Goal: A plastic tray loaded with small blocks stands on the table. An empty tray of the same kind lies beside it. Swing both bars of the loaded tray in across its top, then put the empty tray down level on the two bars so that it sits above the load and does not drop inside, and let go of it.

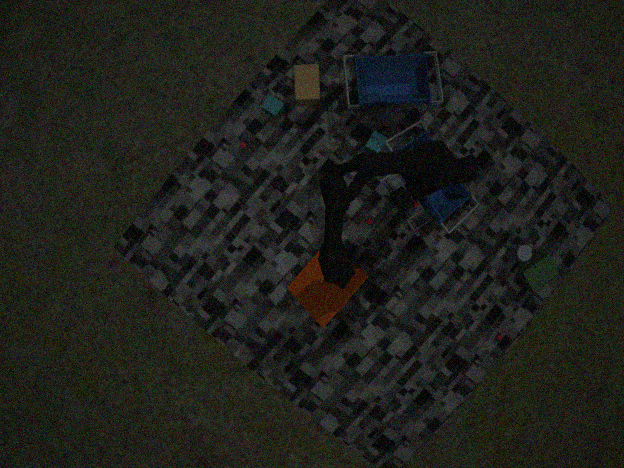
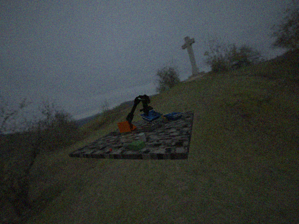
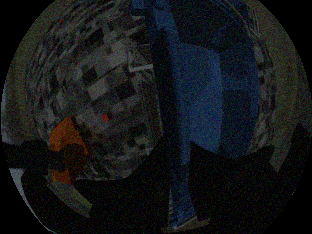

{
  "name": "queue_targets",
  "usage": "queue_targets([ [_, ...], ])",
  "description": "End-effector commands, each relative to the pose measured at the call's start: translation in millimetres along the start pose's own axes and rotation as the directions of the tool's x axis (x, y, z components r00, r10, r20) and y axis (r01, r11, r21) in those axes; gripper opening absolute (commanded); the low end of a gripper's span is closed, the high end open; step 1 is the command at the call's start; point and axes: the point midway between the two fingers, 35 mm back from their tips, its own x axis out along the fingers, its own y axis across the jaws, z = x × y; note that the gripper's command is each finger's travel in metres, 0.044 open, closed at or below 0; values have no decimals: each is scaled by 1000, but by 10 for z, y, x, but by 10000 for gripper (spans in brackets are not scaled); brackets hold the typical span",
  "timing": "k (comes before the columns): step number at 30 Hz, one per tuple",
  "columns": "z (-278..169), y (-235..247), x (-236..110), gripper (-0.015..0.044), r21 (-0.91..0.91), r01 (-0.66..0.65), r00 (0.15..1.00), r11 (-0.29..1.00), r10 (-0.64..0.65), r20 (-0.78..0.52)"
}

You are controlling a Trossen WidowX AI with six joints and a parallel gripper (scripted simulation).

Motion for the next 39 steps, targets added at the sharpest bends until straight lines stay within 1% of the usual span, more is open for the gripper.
queue_targets([
  [1, 3, -19, 11, 0, 2, 25, 1000, 1000, -25, 3],
  [17, -1, -7, 265, 0, 2, 25, 1000, 1000, -25, 4],
  [39, -5, 110, 392, 0, 2, 24, 1000, 1000, -24, 5],
])
